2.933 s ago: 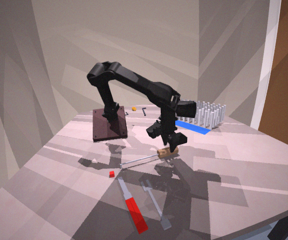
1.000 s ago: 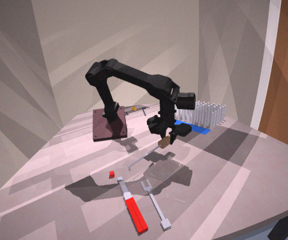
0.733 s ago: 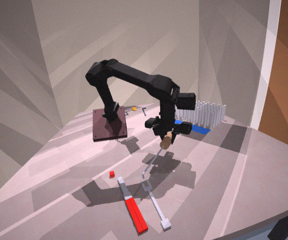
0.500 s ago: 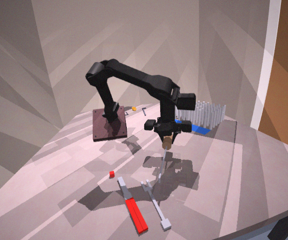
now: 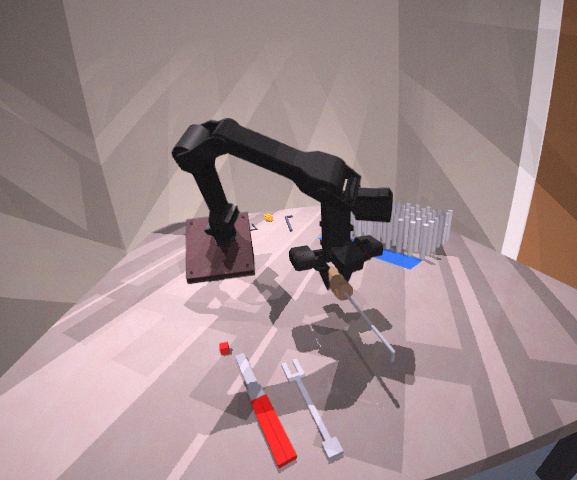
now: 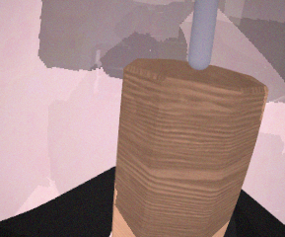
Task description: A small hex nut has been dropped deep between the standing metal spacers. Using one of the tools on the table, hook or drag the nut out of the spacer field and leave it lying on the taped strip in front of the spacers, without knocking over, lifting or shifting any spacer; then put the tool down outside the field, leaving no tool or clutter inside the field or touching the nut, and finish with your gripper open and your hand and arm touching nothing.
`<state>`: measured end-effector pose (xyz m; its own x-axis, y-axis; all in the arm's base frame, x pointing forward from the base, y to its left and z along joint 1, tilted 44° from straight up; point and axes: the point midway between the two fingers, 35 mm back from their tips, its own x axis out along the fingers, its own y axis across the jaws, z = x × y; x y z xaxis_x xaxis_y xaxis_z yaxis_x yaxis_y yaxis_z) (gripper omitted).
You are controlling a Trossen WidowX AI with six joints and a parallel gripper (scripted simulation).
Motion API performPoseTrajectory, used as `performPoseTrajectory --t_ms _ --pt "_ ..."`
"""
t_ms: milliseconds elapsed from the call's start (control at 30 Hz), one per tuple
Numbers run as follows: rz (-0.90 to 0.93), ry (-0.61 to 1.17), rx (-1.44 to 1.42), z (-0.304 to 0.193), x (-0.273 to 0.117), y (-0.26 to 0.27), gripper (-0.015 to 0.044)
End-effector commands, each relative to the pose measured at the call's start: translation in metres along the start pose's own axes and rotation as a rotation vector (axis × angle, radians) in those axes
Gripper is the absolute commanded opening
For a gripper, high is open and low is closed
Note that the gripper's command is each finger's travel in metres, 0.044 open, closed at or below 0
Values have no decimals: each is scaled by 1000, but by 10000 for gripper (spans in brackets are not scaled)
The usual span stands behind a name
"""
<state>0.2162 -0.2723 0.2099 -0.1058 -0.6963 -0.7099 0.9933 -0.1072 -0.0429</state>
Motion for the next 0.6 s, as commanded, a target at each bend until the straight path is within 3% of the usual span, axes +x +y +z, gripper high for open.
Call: performPoseTrajectory --t_ms 0,567 --pt "0 -1 -92 0 0 0 0" --pt "0 -1 -93 0 19 2 0"
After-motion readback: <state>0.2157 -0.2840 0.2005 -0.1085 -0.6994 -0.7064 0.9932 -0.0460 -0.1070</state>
